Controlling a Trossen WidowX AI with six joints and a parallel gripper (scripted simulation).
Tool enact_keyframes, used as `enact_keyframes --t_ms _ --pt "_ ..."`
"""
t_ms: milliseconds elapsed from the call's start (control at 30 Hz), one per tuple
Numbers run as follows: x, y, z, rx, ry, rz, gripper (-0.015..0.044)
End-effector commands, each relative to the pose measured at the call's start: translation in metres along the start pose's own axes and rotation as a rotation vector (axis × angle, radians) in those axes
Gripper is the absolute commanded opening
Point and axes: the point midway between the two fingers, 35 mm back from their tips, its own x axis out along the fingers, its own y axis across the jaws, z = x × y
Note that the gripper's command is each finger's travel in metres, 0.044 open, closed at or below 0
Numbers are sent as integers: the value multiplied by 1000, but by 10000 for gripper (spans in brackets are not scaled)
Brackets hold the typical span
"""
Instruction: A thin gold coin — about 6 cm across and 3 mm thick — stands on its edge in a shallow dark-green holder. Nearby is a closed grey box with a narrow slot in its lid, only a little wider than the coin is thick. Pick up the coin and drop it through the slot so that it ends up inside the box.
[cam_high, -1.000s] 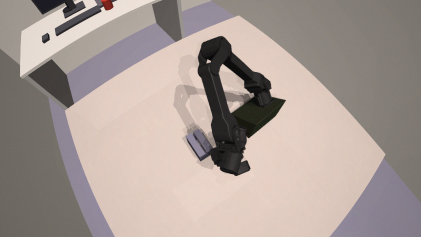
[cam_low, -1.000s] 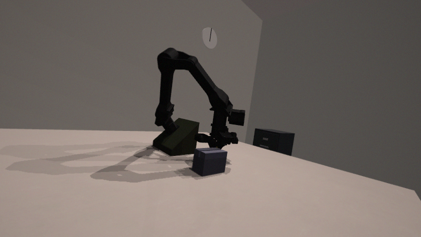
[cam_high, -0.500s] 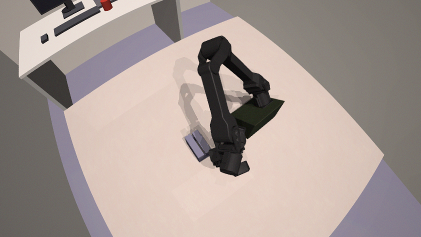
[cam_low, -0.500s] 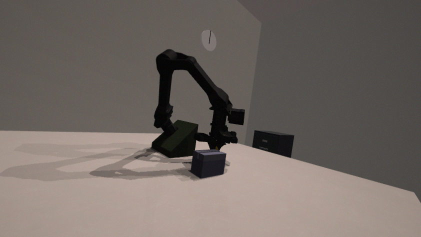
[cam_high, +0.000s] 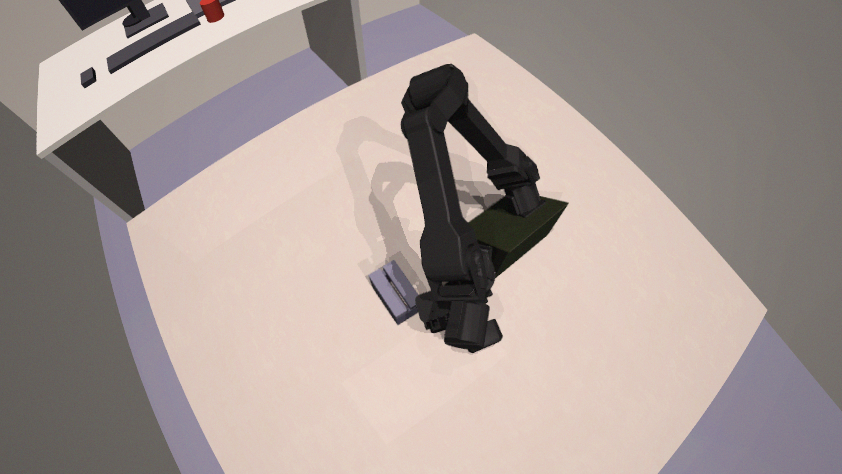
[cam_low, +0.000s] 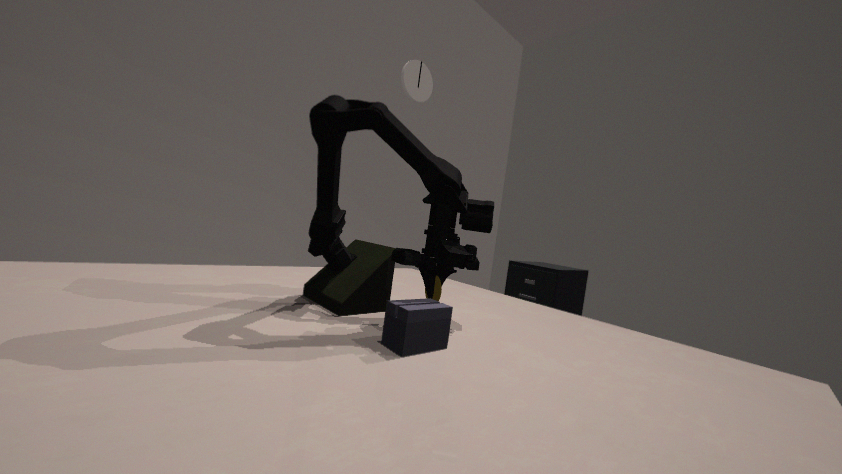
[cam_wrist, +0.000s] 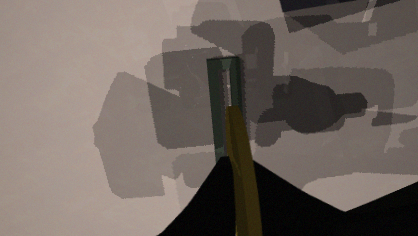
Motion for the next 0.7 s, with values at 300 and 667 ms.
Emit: enact_keyframes --t_ms 300,667 --pt "-32 0 -1 6 2 5 0" --pt "-48 -2 -2 57 2 3 0"
